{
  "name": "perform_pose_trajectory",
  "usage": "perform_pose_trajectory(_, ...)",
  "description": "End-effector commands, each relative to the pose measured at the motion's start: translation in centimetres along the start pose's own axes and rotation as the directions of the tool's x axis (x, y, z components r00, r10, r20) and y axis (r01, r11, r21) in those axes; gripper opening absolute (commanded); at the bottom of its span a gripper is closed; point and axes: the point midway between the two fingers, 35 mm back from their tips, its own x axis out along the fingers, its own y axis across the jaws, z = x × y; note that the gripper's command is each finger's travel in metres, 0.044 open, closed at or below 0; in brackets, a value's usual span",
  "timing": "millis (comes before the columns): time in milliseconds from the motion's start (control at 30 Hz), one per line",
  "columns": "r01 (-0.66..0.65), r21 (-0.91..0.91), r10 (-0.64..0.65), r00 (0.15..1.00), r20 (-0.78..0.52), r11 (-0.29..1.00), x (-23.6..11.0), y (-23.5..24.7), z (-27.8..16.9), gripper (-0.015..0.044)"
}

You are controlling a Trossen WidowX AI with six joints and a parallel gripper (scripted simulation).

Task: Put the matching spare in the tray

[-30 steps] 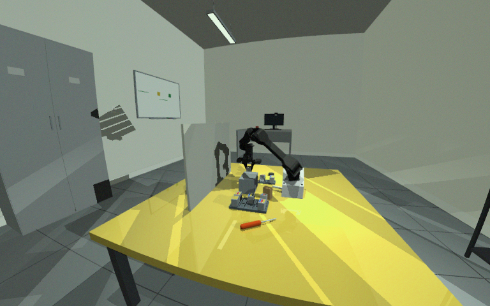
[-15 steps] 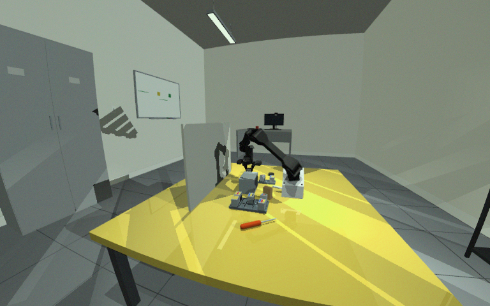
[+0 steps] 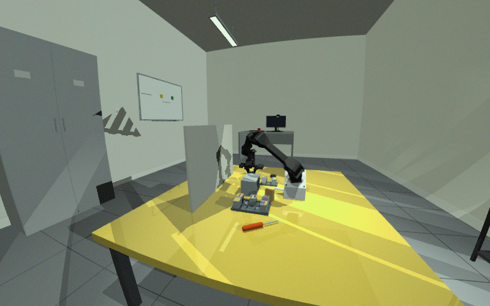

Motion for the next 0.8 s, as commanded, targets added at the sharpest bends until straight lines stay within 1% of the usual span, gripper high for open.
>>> perform_pose_trajectory(0,0.003,0.004,-0.003,1.0,0.005,1.0,0.4,0.1,0.1,0.0)
perform_pose_trajectory(600,0.003,0.003,-0.003,1.0,0.008,1.0,2.1,0.4,0.3,0.0)
perform_pose_trajectory(767,-0.001,-0.001,0.001,1.0,0.003,1.0,1.8,0.3,0.2,0.0131)
